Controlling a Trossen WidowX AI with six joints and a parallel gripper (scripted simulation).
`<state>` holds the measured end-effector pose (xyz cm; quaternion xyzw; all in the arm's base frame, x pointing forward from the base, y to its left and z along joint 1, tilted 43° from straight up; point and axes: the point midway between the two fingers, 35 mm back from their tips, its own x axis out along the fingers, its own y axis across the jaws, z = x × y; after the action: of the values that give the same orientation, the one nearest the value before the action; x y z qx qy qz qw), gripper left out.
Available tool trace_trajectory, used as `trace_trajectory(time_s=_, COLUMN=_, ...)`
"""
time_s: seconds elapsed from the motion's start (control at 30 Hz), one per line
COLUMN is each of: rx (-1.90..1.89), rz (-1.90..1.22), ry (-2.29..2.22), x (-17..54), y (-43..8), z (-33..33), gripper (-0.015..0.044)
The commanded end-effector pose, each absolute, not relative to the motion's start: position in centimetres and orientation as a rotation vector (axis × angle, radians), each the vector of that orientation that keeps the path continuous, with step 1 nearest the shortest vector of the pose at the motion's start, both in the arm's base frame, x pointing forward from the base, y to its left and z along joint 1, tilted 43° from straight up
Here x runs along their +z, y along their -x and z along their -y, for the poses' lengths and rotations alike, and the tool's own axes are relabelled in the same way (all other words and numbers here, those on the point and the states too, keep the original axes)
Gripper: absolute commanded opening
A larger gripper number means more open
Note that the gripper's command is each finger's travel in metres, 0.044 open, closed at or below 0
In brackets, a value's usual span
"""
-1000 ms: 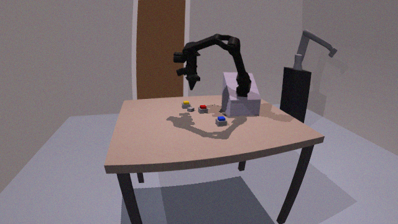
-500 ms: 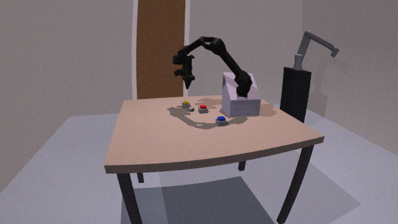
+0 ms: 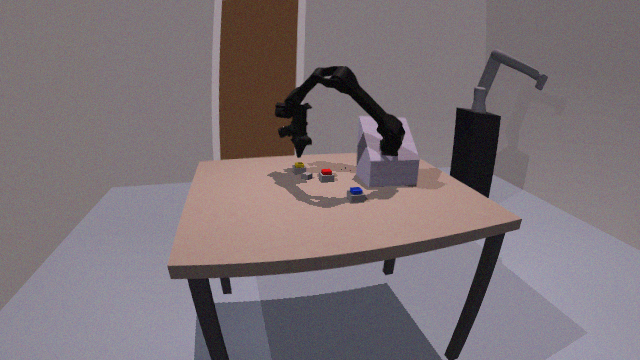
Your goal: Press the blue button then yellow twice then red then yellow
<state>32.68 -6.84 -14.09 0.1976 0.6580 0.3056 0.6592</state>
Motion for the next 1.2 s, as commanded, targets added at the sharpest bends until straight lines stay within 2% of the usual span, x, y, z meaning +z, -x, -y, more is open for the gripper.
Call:
trace_trajectory(time_s=0.0, rx=0.691, rz=-1.496, ry=-0.461, x=-14.7, y=-32.4, z=6.3, gripper=0.002)
trace_trajectory(time_s=1.17, rx=0.692, rz=-1.495, ry=-0.462, x=-16.4, y=-32.3, z=4.7, gripper=0.002)
